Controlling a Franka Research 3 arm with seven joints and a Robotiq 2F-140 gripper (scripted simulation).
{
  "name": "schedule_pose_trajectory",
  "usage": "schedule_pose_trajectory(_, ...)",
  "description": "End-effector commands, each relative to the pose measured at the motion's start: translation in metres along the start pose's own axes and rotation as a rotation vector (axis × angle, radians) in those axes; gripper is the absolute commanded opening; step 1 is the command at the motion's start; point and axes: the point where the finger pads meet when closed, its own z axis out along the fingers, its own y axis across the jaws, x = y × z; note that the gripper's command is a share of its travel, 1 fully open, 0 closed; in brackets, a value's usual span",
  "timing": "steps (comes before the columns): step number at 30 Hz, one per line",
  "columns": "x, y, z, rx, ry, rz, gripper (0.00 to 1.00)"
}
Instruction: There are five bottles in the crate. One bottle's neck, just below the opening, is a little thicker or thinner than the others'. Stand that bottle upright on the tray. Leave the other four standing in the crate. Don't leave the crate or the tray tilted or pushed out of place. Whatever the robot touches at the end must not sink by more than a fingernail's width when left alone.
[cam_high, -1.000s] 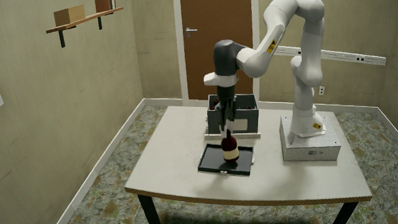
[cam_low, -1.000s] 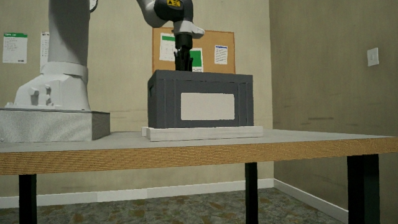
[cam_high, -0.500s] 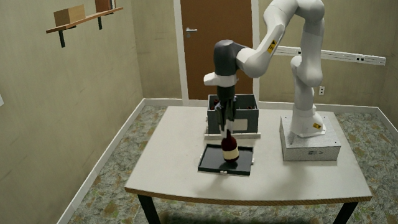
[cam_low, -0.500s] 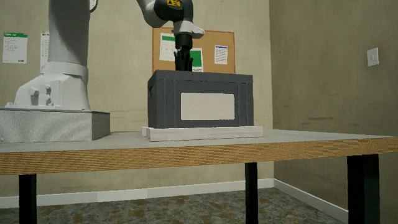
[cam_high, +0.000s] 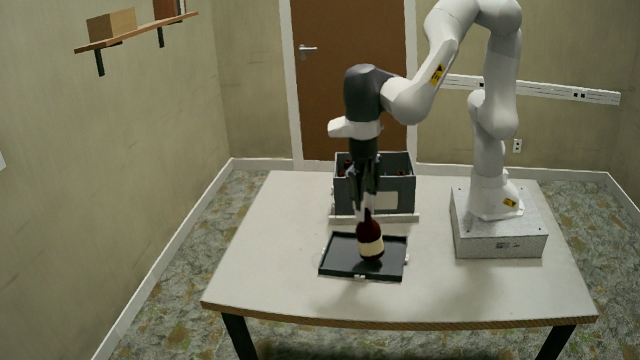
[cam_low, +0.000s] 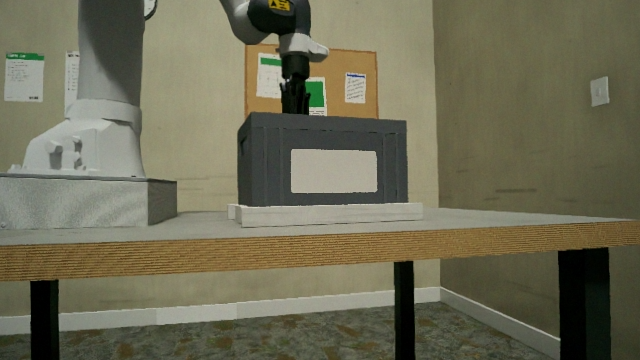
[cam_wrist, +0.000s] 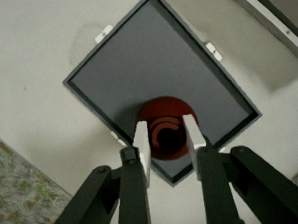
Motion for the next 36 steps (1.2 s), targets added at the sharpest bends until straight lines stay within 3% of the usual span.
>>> schedule_pose_trajectory(1,0.0009,-0.0005,0.0002,0.002,0.004,0.001,0.1)
schedule_pose_trajectory(36,0.0022,0.0033,0.0029,0.002,0.004,0.001,0.1)
